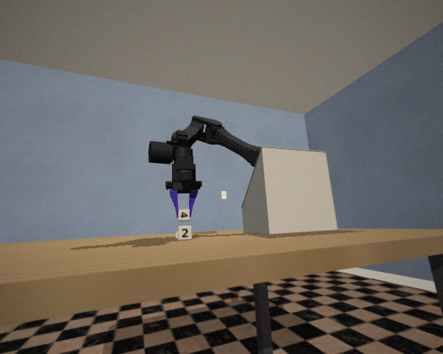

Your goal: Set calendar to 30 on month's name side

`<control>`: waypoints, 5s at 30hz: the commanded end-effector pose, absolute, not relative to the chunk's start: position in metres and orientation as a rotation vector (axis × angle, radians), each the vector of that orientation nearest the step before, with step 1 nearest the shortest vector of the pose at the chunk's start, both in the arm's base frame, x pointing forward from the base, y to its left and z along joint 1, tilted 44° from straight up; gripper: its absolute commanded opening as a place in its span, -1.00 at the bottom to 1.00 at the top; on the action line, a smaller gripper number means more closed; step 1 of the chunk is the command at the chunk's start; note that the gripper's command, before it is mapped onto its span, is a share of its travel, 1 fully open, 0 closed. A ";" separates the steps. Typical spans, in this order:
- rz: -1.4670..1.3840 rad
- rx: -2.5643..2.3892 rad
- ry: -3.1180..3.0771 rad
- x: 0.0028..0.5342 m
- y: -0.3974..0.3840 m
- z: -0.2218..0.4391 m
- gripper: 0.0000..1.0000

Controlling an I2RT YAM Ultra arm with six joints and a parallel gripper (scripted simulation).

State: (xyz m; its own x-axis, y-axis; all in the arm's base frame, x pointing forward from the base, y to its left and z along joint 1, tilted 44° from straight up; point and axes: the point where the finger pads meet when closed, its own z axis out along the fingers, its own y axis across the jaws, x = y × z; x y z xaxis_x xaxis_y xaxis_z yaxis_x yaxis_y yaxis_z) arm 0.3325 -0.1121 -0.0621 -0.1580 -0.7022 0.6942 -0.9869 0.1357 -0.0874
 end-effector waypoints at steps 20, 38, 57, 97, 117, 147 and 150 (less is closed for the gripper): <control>0.762 1.624 -1.924 0.335 -0.110 -0.060 -0.45; 0.763 1.622 -1.926 0.336 -0.110 -0.060 -0.45; 0.763 1.622 -1.926 0.336 -0.110 -0.060 -0.45; 0.763 1.622 -1.925 0.336 -0.126 -0.075 -0.45; 0.763 1.622 -1.925 0.335 -0.129 -0.078 -0.45; 0.763 1.623 -1.924 0.335 -0.128 -0.079 -0.45; 0.763 1.623 -1.924 0.335 -0.128 -0.079 -0.45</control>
State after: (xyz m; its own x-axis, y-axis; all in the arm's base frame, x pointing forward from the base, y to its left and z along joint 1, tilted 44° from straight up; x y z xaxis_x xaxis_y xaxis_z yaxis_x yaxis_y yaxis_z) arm 0.3323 -0.1306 -0.0802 -0.1597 -0.7018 0.6942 -0.9866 0.1369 -0.0886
